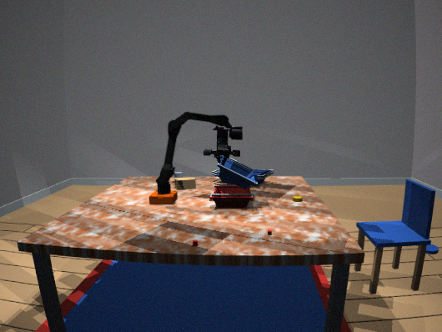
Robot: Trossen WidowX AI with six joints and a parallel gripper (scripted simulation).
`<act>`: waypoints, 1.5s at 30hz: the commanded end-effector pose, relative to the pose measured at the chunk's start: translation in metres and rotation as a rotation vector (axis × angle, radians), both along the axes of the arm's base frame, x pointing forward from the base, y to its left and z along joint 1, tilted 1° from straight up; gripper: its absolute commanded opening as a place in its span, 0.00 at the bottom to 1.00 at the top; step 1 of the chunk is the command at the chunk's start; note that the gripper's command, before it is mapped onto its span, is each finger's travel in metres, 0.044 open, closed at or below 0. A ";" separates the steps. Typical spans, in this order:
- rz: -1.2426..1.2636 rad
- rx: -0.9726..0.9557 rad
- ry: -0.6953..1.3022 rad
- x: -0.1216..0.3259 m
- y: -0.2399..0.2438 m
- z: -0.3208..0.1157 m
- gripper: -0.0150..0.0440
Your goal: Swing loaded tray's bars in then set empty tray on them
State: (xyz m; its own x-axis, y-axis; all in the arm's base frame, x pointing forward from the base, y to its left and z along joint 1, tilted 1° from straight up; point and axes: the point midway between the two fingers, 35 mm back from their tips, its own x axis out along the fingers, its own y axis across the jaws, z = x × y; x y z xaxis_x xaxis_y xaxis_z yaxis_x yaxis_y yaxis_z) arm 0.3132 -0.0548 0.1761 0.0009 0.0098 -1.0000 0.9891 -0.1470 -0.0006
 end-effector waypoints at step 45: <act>-0.003 -0.005 -0.031 -0.012 0.002 -0.043 0.25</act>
